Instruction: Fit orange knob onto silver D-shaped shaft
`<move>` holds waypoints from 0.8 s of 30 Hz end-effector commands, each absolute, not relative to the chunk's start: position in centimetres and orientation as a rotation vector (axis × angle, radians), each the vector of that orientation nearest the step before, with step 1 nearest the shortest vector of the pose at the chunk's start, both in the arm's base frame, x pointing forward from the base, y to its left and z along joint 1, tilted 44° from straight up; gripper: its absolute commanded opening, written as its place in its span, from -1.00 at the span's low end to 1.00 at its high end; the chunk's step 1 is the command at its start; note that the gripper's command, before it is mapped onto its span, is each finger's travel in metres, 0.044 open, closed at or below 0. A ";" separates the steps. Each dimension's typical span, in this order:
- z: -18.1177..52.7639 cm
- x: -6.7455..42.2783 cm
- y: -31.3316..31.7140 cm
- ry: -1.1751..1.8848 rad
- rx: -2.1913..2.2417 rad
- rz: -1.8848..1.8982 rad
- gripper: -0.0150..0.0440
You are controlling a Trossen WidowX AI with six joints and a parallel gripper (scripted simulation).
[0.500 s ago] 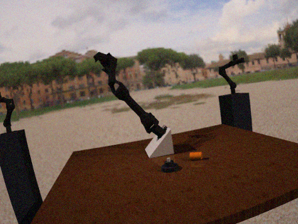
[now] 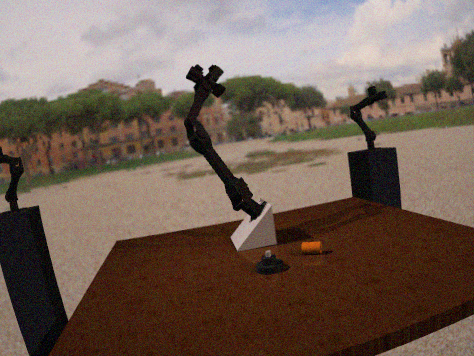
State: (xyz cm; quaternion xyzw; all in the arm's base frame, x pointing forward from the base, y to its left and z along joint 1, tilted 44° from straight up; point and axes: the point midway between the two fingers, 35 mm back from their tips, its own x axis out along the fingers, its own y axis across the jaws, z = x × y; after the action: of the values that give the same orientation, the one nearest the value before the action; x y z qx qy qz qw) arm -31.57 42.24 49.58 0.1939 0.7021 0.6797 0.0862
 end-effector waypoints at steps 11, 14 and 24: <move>32.8 -11.5 56.2 1.579 0.596 1.473 1.00; 28.7 -6.5 57.1 1.504 0.550 1.338 1.00; 15.8 11.1 54.5 1.257 0.273 0.935 1.00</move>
State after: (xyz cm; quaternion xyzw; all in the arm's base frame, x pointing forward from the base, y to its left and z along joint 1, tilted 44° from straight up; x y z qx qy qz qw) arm 7.05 56.01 19.05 0.1585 0.5735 0.4575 0.6608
